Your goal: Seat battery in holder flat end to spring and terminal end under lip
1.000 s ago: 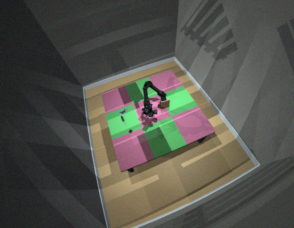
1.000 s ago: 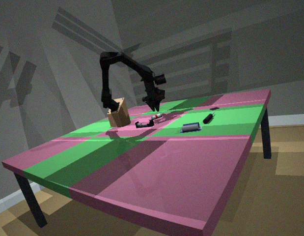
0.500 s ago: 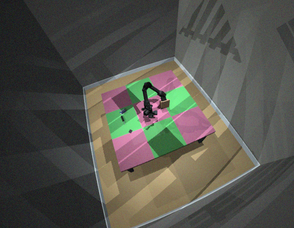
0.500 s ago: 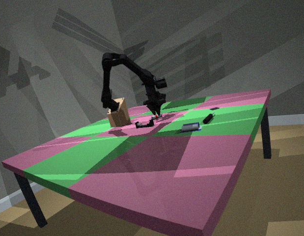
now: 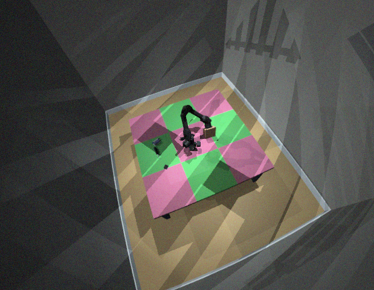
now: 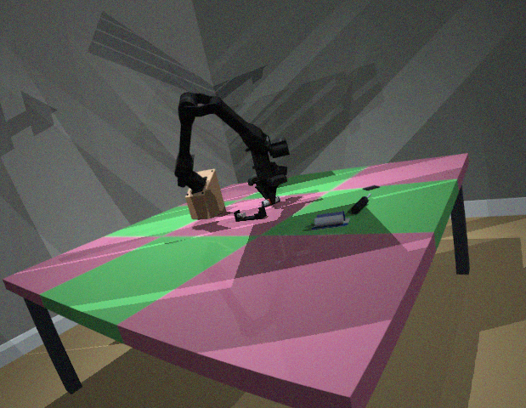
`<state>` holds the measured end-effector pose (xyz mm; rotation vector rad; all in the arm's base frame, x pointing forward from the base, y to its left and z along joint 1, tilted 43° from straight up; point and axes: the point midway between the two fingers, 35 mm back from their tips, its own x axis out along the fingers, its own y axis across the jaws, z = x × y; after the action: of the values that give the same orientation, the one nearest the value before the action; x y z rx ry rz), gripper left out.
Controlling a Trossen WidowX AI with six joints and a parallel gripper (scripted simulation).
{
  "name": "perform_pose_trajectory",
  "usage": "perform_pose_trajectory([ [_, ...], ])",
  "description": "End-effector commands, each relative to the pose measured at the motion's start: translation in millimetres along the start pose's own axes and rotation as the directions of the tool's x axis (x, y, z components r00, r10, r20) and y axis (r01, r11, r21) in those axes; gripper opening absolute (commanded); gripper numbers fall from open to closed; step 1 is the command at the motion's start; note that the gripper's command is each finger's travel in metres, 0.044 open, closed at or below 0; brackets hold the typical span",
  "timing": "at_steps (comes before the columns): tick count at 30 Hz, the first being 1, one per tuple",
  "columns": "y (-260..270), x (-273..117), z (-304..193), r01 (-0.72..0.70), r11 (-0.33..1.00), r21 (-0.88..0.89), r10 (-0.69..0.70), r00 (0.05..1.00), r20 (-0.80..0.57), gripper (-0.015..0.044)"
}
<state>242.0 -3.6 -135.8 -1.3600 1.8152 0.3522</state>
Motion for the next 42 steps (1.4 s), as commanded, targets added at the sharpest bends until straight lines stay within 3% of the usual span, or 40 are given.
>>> perform_pose_trajectory([
  [1,0,1,-1,0.002,1.000,-0.004,-0.002,1.000,-0.003,0.0079],
  [7,0,-1,-1,0.002,1.000,-0.004,-0.002,1.000,-0.003,0.0076],
  [13,0,-48,0,0.001,1.000,-0.004,-0.001,1.000,0.000,0.0076],
  [17,-1,-50,-1,0.001,1.000,0.004,-0.001,1.000,0.000,0.0076],
  [25,-43,-63,-43,-0.001,0.932,0.363,-0.003,1.000,0.009,0.0076],
  [33,-77,-73,-96,-0.003,0.728,0.685,-0.005,1.000,0.009,0.0076],
  [38,-91,-76,-132,-0.002,0.567,0.824,-0.001,1.000,0.004,0.0076],
  [42,-92,-76,-136,-0.003,0.547,0.837,0.002,1.000,0.003,0.0076],
])
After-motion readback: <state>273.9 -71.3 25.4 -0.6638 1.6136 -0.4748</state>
